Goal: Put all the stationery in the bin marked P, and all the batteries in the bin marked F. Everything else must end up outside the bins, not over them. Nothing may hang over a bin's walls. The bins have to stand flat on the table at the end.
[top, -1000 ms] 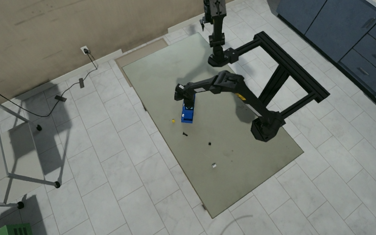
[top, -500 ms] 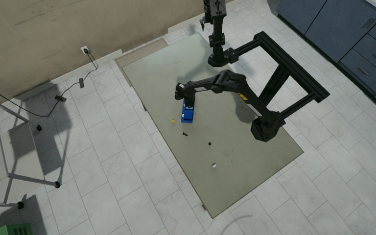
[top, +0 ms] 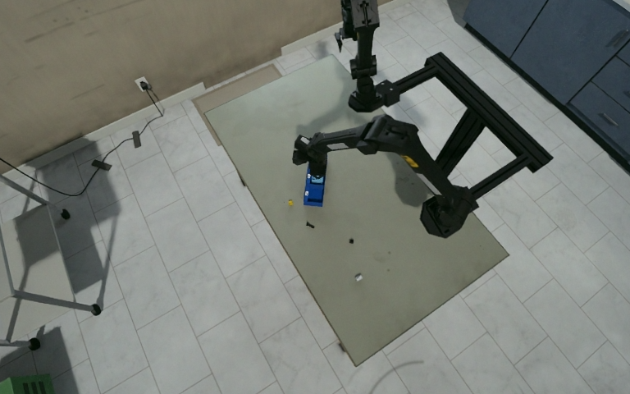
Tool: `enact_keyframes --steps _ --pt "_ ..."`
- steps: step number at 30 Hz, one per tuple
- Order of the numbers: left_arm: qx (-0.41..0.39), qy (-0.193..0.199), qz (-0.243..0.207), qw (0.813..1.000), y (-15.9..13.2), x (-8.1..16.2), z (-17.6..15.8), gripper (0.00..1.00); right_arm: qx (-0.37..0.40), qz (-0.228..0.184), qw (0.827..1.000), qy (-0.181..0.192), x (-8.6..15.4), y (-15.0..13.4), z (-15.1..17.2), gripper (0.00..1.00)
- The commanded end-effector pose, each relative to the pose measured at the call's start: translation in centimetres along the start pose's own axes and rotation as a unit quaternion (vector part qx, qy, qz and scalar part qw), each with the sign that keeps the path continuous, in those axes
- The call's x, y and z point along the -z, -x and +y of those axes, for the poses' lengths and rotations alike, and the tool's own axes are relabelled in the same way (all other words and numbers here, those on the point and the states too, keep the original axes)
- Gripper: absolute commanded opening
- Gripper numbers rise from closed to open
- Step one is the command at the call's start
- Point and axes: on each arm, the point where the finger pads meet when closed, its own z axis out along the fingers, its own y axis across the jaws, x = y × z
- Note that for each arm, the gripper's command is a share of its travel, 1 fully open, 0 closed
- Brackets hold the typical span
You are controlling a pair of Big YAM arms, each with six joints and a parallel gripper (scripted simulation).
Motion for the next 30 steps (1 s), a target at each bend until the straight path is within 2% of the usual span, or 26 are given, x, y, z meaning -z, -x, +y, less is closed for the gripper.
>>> enact_keyframes --steps 1,2,8,10,11,20,25,27,30 --pt "0.003 -0.007 -0.013 1.0 1.3 1.0 -0.4 0.45 -0.008 -0.018 1.0 -0.003 1.6 2.4 -0.4 1.0" --pt "0.042 -0.011 -0.017 0.999 1.1 1.6 1.2 0.29 -0.008 -0.018 1.0 -0.003 1.6 2.4 -0.4 1.0" --pt "0.14 -0.008 -0.014 0.99 -1.3 1.4 5.8 0.29 -0.008 -0.018 1.0 -0.003 1.6 2.4 -0.4 1.0" --pt "0.14 -0.008 -0.014 0.99 -1.3 1.4 5.8 0.29 -0.008 -0.018 1.0 -0.003 1.6 2.4 -0.4 1.0" --pt "0.179 -0.008 -0.012 0.984 -1.7 1.3 6.5 0.29 -0.008 -0.018 1.0 -0.003 1.6 2.4 -0.4 1.0" --pt "0.308 -0.009 -0.014 0.951 -5.2 1.2 13.3 0.29 -0.008 -0.018 1.0 -0.003 1.6 2.4 -0.4 1.0" --pt "0.297 -0.007 -0.014 0.955 -7.1 1.1 17.1 0.29 -0.008 -0.018 1.0 -0.003 1.6 2.4 -0.4 1.0" --pt "0.297 -0.007 -0.014 0.955 -7.1 1.1 17.1 0.29 -0.008 -0.018 1.0 -0.003 1.6 2.4 -0.4 1.0" --pt "0.298 -0.006 -0.014 0.955 -8.3 1.0 19.4 0.29 -0.008 -0.018 1.0 -0.003 1.6 2.4 -0.4 1.0"
